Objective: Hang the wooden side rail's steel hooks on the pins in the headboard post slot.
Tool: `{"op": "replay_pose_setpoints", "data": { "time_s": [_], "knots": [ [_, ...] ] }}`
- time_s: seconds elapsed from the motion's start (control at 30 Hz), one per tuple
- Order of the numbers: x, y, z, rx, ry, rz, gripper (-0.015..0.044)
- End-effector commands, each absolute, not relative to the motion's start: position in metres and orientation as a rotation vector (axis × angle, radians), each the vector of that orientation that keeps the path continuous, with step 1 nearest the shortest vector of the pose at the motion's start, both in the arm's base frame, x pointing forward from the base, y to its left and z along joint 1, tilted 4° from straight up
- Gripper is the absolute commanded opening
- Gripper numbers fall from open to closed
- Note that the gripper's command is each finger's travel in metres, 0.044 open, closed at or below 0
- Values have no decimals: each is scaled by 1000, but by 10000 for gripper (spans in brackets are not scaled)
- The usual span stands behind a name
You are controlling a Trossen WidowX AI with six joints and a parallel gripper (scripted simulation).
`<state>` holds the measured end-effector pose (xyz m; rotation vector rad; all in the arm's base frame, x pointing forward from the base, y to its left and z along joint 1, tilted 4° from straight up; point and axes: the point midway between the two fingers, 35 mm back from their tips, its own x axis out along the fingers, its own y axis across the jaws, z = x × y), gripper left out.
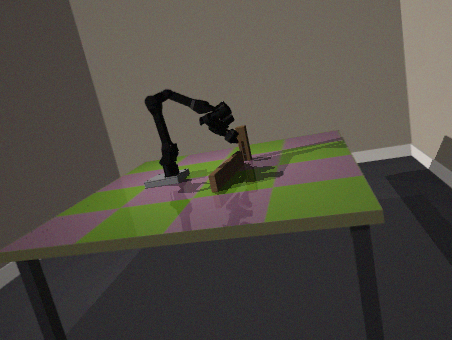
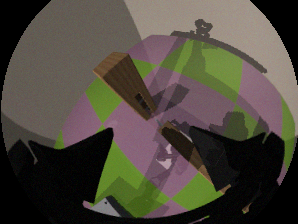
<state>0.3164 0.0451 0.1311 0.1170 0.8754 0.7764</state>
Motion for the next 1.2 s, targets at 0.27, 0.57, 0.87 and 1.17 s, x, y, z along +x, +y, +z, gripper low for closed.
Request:
{"op": "replay_pose_setpoints", "data": {
  "time_s": [0.27, 0.57, 0.87, 1.17],
  "knots": [
    [326, 30, 126, 605, 1265, 267, 440],
    [329, 17, 126, 932, 1407, -232, 440],
    [329, 3, 131, 1207, 1379, -783, 440],
    [328, -12, 139, 1418, 1164, -1319, 440]
  ]
}}
